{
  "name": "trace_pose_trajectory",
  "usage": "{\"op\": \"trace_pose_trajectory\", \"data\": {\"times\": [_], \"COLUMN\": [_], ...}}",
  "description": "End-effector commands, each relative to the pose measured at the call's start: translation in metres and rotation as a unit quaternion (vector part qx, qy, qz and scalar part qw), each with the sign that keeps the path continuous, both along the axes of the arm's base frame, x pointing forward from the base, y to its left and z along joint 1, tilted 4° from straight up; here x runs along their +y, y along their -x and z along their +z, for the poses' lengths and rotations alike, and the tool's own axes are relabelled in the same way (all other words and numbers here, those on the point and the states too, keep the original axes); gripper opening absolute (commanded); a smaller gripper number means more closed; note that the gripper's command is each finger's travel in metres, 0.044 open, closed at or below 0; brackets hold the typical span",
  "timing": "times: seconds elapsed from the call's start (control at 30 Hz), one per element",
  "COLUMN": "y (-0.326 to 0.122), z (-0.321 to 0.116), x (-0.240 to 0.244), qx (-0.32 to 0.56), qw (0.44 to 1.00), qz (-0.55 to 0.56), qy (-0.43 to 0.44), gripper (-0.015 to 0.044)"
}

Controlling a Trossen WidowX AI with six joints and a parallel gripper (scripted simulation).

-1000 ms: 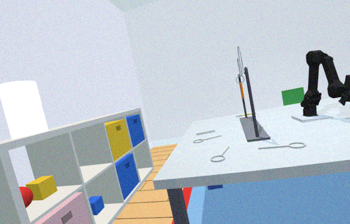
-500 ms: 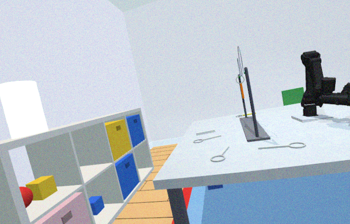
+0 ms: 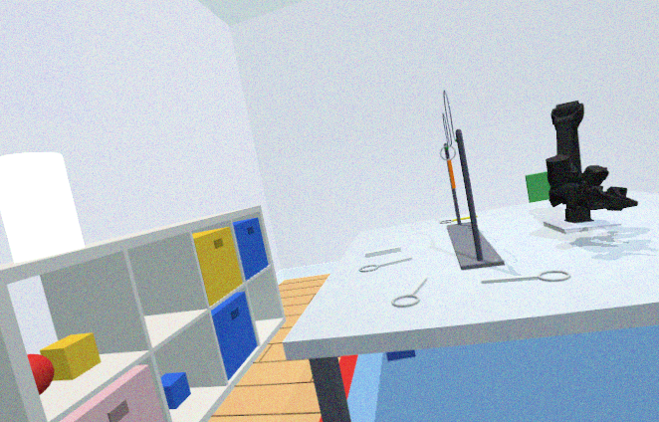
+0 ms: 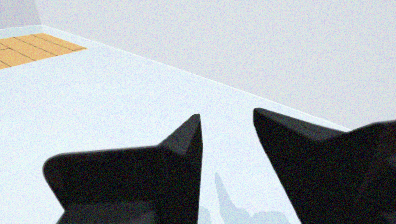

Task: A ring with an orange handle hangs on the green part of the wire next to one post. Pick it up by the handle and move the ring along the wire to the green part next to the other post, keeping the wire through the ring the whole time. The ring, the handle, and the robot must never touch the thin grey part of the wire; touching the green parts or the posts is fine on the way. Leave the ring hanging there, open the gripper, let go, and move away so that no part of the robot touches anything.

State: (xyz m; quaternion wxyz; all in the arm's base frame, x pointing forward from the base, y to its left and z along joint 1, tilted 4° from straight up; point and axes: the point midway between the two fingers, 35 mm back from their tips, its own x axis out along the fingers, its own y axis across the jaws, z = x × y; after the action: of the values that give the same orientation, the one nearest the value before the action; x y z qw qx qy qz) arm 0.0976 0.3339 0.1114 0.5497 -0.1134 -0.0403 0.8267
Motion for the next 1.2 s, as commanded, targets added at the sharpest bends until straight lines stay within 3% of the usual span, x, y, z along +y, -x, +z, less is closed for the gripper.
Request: {"op": "trace_pose_trajectory", "data": {"times": [0.0,0.63,1.17], "y": [-0.033,-0.184,-0.245], "z": [-0.001,0.005,0.01], "x": [-0.013,-0.131,-0.281], "qx": [0.008,0.031,0.043], "qw": [0.999,0.945,0.844], "qz": [-0.053,-0.325,-0.533], "qy": [0.004,-0.01,-0.03], "gripper": [0.016,0.016,0.016]}}
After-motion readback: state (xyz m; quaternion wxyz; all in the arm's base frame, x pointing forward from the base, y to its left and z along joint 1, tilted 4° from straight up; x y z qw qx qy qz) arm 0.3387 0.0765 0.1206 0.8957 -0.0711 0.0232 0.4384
